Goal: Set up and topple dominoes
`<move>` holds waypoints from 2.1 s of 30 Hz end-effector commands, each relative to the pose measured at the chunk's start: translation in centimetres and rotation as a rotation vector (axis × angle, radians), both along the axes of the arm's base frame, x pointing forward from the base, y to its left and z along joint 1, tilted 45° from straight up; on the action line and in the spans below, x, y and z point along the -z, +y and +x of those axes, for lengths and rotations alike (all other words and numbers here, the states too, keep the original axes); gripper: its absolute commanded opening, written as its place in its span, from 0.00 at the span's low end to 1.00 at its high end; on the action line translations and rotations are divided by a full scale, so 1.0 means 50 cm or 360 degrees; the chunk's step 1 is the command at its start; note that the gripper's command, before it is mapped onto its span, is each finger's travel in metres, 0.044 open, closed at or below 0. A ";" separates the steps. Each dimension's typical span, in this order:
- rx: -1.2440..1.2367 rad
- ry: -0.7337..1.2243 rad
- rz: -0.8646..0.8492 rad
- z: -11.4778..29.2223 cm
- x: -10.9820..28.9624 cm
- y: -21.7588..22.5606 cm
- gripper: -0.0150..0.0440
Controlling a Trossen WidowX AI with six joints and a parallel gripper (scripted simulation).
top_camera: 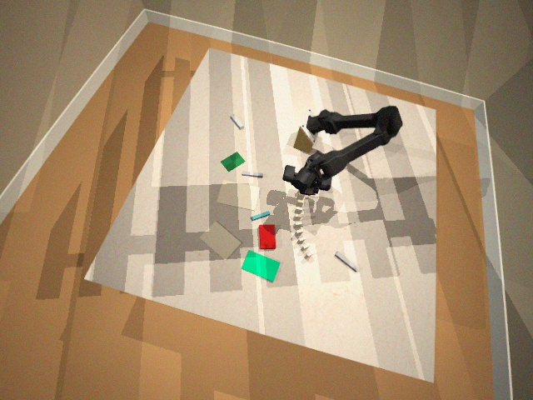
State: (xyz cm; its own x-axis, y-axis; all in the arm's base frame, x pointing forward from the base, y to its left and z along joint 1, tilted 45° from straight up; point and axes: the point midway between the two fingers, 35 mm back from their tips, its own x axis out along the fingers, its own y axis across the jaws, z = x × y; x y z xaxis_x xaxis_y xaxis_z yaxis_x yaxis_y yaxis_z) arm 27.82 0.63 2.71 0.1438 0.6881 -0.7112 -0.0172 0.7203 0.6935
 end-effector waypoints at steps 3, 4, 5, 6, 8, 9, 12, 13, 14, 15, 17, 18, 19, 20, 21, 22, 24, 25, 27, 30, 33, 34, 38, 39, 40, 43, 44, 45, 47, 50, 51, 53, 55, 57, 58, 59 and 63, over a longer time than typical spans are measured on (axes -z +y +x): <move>0.0006 -0.0032 -0.0024 -0.025 -0.126 -0.124 1.00; 0.0004 -0.0033 -0.0020 -0.032 -0.140 -0.135 1.00; 0.0003 -0.0034 -0.0018 -0.035 -0.148 -0.141 1.00; 0.0003 -0.0034 -0.0017 -0.037 -0.151 -0.143 1.00; 0.0003 -0.0034 -0.0017 -0.037 -0.151 -0.143 1.00; 0.0003 -0.0034 -0.0017 -0.037 -0.151 -0.143 1.00; 0.0003 -0.0034 -0.0017 -0.037 -0.151 -0.143 1.00; 0.0019 -0.0019 -0.0014 -0.037 -0.151 -0.142 0.96; 0.0067 0.0027 -0.0003 -0.038 -0.148 -0.139 0.91; 0.0147 0.0103 0.0014 -0.039 -0.143 -0.135 0.87; 0.0347 0.0295 0.0057 -0.044 -0.133 -0.124 0.78; 0.0447 0.0391 0.0079 -0.046 -0.127 -0.119 0.73; 0.0547 0.0488 0.0101 -0.048 -0.122 -0.113 0.69; 0.0647 0.0584 0.0123 -0.051 -0.116 -0.108 0.64; 0.0747 0.0680 0.0145 -0.053 -0.111 -0.102 0.60; 0.0847 0.0777 0.0167 -0.056 -0.106 -0.097 0.56; 0.1046 0.0969 0.0212 -0.062 -0.095 -0.085 0.47; 0.1146 0.1066 0.0234 -0.065 -0.090 -0.080 0.42; 0.1345 0.1260 0.0279 -0.071 -0.079 -0.069 0.33; 0.1642 0.1551 0.0346 -0.082 -0.064 -0.052 0.25; 0.1783 0.1691 0.0378 -0.087 -0.056 -0.044 0.25; 0.1783 0.1691 0.0378 -0.087 -0.056 -0.044 0.25; 0.1783 0.1691 0.0378 -0.087 -0.056 -0.044 0.25; 0.1783 0.1691 0.0378 -0.087 -0.056 -0.044 0.25; 0.1783 0.1691 0.0378 -0.087 -0.056 -0.044 0.25; 0.1783 0.1691 0.0378 -0.087 -0.056 -0.044 0.25; 0.1783 0.1691 0.0378 -0.087 -0.056 -0.044 0.25; 0.1783 0.1691 0.0378 -0.087 -0.056 -0.044 0.25; 0.1783 0.1691 0.0378 -0.087 -0.056 -0.044 0.25; 0.1783 0.1691 0.0378 -0.087 -0.056 -0.044 0.25; 0.1783 0.1691 0.0378 -0.087 -0.056 -0.044 0.25; 0.1783 0.1691 0.0378 -0.087 -0.056 -0.044 0.25; 0.1783 0.1691 0.0378 -0.087 -0.056 -0.044 0.25; 0.1783 0.1691 0.0378 -0.087 -0.056 -0.044 0.25; 0.1783 0.1691 0.0378 -0.087 -0.056 -0.044 0.25; 0.1783 0.1691 0.0378 -0.087 -0.056 -0.044 0.25; 0.1783 0.1691 0.0378 -0.087 -0.056 -0.044 0.25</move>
